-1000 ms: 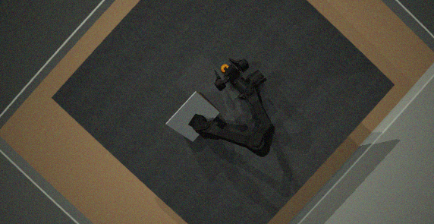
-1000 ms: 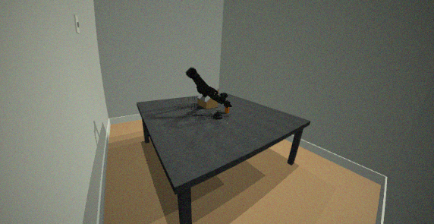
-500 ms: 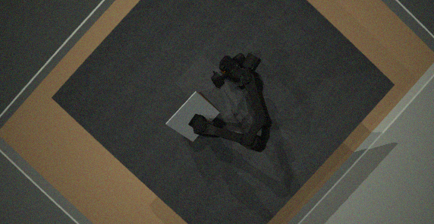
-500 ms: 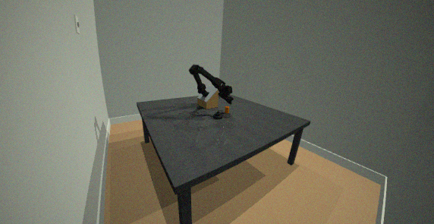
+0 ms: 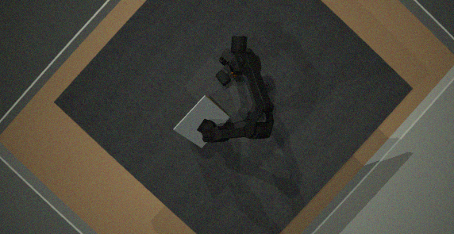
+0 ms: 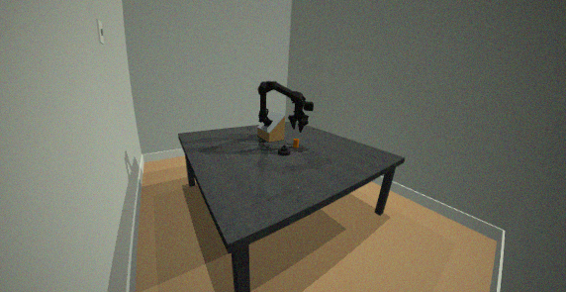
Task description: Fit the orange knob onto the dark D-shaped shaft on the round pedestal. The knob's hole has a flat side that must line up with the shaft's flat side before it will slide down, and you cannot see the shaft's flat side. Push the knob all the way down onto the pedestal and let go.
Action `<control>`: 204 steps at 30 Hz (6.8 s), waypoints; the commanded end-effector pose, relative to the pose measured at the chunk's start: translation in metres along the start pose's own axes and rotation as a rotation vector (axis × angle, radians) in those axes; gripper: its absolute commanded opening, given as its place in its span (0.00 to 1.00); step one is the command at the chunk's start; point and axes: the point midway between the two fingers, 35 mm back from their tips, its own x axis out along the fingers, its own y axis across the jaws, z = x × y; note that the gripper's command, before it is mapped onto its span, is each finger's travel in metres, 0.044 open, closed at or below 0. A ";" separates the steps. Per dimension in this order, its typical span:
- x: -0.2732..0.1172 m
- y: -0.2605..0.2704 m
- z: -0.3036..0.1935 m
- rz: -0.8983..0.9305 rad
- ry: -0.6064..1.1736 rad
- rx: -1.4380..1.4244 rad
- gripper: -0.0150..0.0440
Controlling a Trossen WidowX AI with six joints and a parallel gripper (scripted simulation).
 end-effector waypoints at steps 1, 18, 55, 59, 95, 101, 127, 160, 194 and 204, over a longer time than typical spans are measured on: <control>0.000 -0.001 -0.001 -0.004 0.008 0.022 1.00; 0.000 -0.001 -0.001 -0.008 0.004 1.320 1.00; 0.073 -0.003 -0.001 -0.010 0.005 1.320 1.00; 0.079 -0.003 -0.001 -0.010 0.005 1.320 1.00; 0.118 -0.002 -0.003 -0.013 0.008 1.320 0.59; 0.118 -0.002 -0.003 -0.013 0.008 1.320 0.52; -0.022 -0.002 -0.001 -0.005 0.003 1.323 0.25; 0.002 -0.051 -0.066 0.018 -0.017 1.363 0.25; 0.031 -0.084 -0.147 -0.018 0.010 1.322 0.25; 0.055 -0.084 -0.147 -0.019 0.011 1.322 0.25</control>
